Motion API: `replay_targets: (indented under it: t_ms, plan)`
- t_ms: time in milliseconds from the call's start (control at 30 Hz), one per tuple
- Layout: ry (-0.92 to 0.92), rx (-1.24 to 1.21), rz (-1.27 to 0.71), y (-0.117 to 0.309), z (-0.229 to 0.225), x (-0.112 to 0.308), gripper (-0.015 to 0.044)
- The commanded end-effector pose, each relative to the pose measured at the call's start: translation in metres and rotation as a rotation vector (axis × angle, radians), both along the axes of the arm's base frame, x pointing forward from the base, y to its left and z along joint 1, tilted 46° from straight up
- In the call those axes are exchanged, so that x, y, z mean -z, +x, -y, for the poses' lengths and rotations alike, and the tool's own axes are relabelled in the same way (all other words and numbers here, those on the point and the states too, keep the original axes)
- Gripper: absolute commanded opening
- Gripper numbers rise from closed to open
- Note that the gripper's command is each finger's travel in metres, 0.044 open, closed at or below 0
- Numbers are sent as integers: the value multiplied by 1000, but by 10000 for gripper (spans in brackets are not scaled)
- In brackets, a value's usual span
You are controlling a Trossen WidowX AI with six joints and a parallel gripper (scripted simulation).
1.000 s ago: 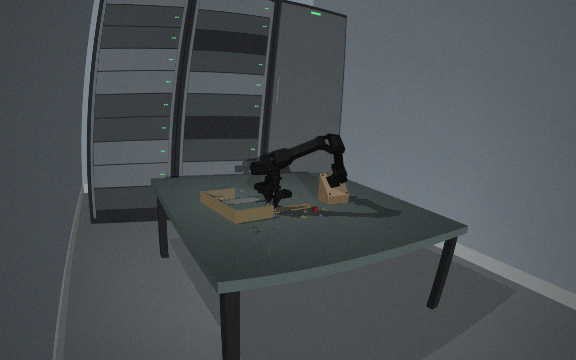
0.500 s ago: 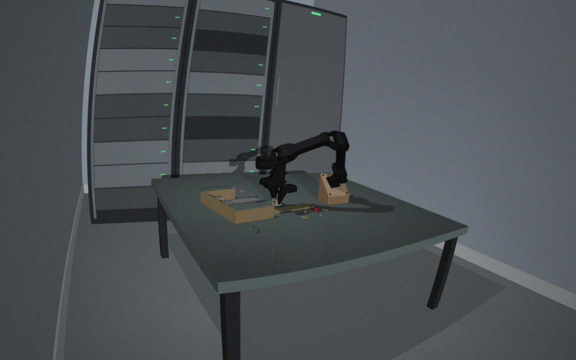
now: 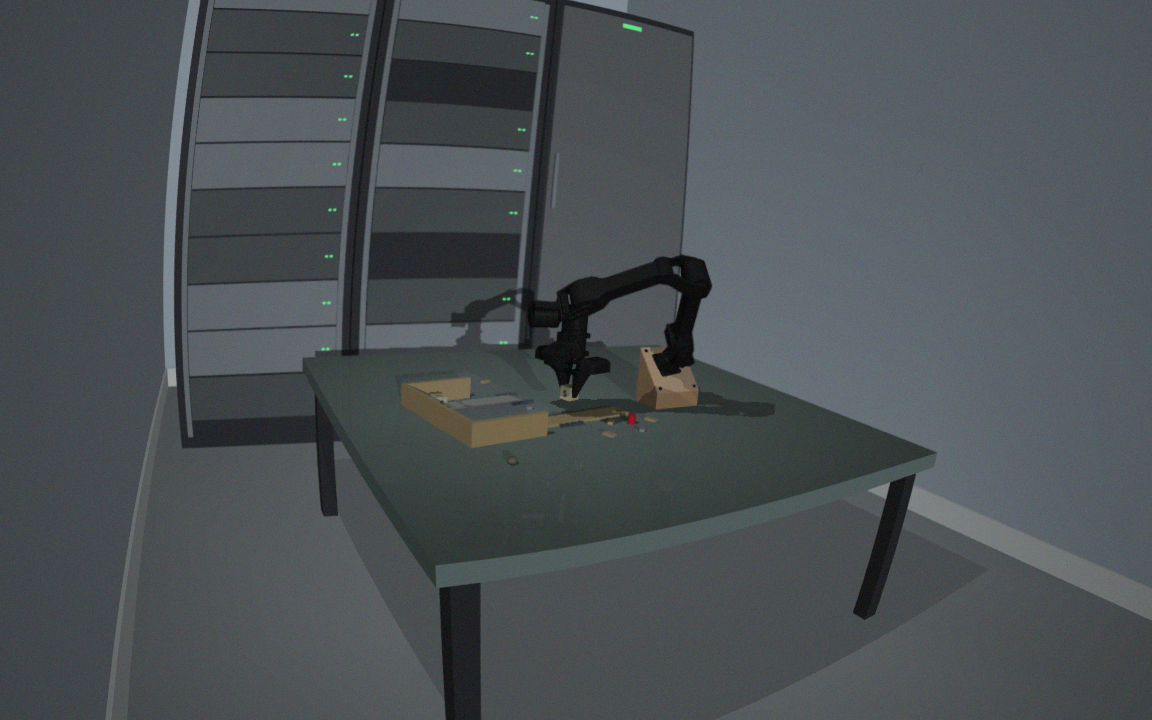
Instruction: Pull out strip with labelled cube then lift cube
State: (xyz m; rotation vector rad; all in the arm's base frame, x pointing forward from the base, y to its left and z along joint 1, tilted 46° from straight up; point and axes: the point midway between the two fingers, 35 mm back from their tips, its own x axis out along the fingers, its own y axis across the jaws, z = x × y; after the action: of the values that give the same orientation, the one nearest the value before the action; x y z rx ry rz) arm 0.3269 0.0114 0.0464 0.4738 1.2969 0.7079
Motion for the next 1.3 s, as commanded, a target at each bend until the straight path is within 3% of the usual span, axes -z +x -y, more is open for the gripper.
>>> replay_targets:
  t_ms: [0, 433, 1267]
  plan:
    - [-4, -1, -1, -17, 1, 3, 0]
    - [-5, -1, -2, -30, 26, -19, 0]
    - [-5, -1, -2, -30, 27, -20, 0]
